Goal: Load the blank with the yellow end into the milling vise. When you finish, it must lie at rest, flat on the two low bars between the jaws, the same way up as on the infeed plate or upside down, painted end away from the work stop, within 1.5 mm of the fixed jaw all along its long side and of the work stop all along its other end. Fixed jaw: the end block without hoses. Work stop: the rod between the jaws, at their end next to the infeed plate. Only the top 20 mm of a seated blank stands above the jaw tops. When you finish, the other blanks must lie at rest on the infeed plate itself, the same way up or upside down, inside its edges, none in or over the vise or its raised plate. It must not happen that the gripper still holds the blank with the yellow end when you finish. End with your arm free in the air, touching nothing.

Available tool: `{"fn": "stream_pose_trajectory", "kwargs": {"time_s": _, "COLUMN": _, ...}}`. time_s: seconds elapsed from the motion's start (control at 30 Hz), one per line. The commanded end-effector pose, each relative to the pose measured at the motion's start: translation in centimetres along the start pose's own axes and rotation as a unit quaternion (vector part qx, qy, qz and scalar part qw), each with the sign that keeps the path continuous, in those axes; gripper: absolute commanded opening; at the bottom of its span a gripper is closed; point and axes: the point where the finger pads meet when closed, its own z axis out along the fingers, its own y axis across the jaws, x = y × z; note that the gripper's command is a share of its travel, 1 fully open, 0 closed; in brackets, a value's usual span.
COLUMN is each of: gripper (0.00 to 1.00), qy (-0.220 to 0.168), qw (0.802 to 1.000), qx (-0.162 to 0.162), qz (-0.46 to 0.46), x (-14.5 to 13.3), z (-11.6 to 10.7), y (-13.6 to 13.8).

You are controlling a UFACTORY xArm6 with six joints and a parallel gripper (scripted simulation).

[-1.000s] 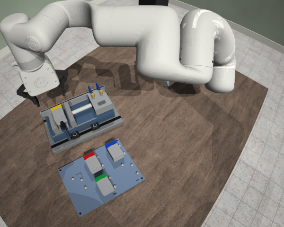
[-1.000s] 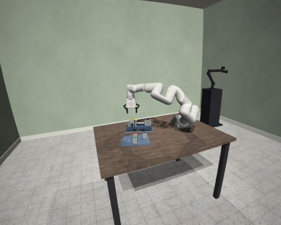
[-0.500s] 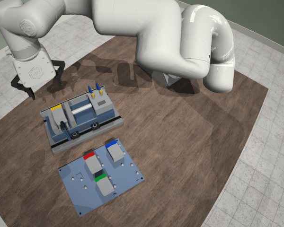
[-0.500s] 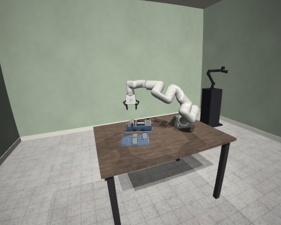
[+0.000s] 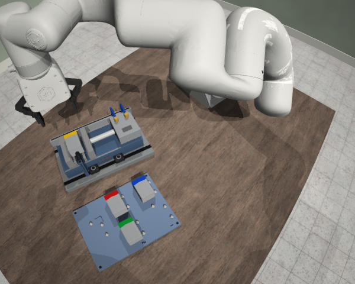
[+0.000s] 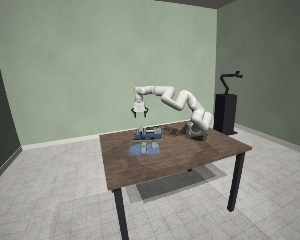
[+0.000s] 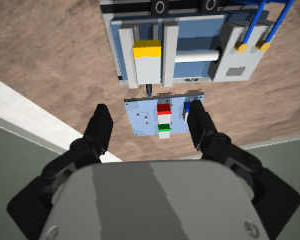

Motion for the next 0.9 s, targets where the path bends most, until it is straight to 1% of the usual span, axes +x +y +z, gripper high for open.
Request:
{"fn": "stream_pose_trajectory", "kwargs": {"time_s": 0.0, "gripper": 1.00, "qy": 0.001, "qw": 1.000, "qx": 0.002, "qz": -0.001, "x": -0.01, "z": -0.18, "y": -0.07}}
{"fn": "stream_pose_trajectory", "kwargs": {"time_s": 0.87, "gripper": 1.00, "qy": 0.001, "qw": 1.000, "qx": 0.002, "qz": -0.001, "x": -0.01, "z": 0.55, "y": -0.07}}
